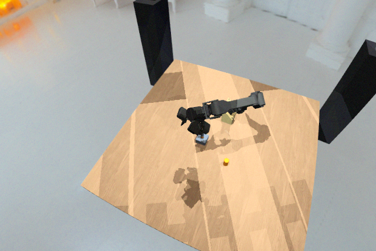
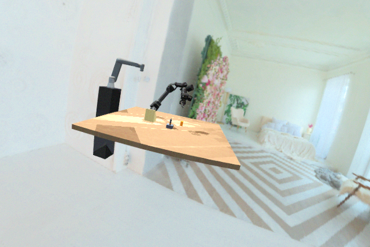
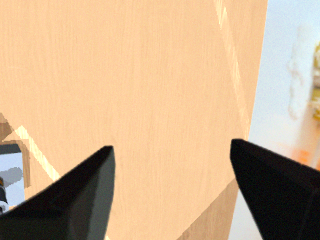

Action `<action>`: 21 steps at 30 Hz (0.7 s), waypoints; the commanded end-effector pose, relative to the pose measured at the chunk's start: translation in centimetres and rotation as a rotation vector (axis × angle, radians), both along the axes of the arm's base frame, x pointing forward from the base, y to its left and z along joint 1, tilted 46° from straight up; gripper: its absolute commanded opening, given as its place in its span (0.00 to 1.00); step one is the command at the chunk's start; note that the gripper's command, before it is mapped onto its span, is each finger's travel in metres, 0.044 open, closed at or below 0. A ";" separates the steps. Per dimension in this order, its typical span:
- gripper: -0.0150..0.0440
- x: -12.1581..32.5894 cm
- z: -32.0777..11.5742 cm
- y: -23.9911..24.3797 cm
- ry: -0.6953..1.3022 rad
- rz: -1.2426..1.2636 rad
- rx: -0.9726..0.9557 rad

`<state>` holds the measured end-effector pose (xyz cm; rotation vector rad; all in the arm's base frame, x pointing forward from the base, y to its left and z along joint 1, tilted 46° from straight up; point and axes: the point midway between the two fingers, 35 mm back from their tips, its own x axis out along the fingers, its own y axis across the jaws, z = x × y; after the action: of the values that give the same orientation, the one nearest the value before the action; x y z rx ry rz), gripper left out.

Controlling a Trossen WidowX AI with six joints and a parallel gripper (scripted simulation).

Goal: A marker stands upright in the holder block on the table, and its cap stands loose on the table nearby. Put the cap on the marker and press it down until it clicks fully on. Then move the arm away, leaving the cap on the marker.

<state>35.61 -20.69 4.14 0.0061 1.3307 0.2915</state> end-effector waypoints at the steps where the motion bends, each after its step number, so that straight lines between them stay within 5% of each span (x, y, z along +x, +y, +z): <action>1: 0.68 0.8 1.8 6.9 0.038 -0.065 0.170; 13: 0.68 -2.4 7.7 25.3 0.380 -0.254 0.589; 21: 0.68 -2.2 8.0 26.1 0.405 -0.264 0.605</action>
<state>33.40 5.08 11.84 0.7514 1.5662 0.4772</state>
